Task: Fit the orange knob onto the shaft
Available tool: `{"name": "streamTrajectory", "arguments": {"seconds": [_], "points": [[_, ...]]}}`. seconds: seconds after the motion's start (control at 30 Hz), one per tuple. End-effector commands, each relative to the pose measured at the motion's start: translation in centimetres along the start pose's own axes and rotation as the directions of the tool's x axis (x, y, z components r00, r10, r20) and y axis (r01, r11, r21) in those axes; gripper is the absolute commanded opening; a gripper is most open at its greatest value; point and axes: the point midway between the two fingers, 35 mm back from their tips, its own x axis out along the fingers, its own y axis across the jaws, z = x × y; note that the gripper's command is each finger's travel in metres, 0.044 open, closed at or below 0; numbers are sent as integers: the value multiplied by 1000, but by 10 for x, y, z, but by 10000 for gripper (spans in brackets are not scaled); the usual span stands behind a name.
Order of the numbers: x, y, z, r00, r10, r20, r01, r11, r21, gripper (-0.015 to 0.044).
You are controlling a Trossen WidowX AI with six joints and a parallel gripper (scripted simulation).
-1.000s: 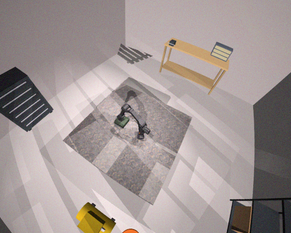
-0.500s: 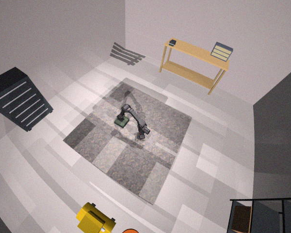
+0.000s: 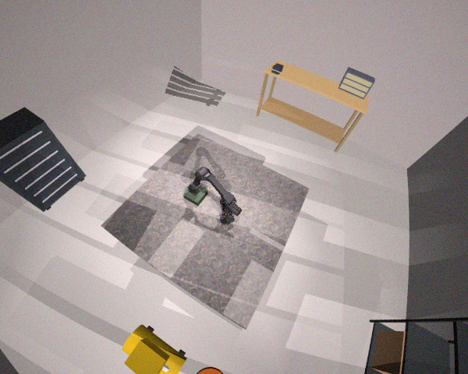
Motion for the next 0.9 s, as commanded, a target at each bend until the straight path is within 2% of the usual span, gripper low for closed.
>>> {"name": "streamTrajectory", "arguments": {"seconds": [0.0,0.87], "points": [[-1,-2,1,1000,-5,1,5,995,-102,0],[-2,2,-1,1000,-4,1,5,991,-137,0]]}}
